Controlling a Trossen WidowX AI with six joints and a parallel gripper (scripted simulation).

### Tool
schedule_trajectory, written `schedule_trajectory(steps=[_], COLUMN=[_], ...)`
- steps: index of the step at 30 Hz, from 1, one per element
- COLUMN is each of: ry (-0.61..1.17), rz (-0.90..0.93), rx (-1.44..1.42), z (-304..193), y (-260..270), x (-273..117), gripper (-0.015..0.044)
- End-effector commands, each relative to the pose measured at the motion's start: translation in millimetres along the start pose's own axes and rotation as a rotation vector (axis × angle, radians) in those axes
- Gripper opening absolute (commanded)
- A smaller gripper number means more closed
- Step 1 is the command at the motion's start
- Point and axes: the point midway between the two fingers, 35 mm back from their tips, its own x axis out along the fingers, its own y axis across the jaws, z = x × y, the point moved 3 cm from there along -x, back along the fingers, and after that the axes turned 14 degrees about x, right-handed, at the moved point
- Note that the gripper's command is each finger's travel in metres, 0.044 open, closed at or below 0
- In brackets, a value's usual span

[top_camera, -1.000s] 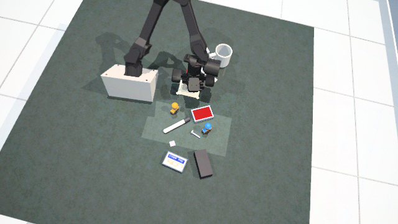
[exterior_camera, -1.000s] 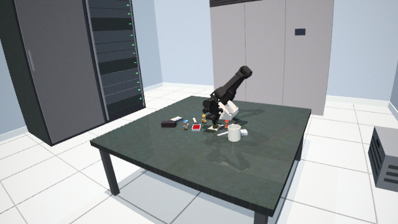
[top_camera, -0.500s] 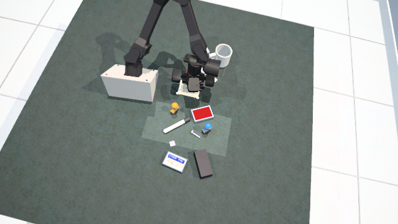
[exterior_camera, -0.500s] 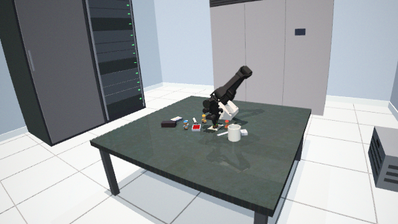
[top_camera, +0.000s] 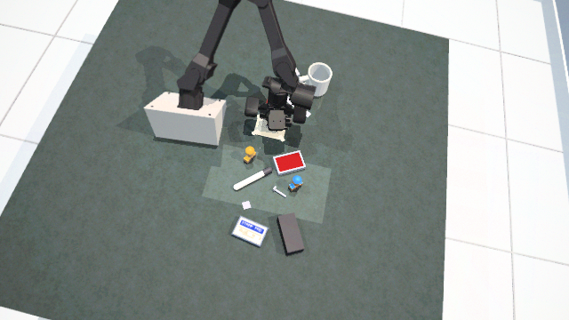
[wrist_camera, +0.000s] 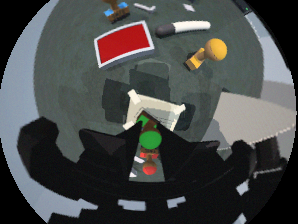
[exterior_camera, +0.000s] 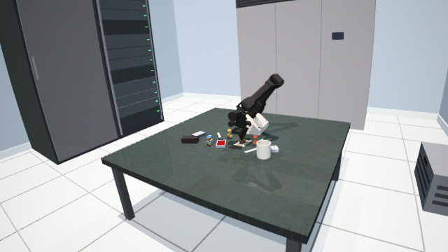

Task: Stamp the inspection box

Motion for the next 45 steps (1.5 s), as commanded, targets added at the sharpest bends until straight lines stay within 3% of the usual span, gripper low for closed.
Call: schedule_trajectory(steps=[1, 45], ry=[0.003, 0.000], rz=[0.001, 0.002], rx=[-0.007, -0.007], z=[-1, 0], y=[1, 1], x=[-2, -66], gripper=[0.0000, 0.0000])
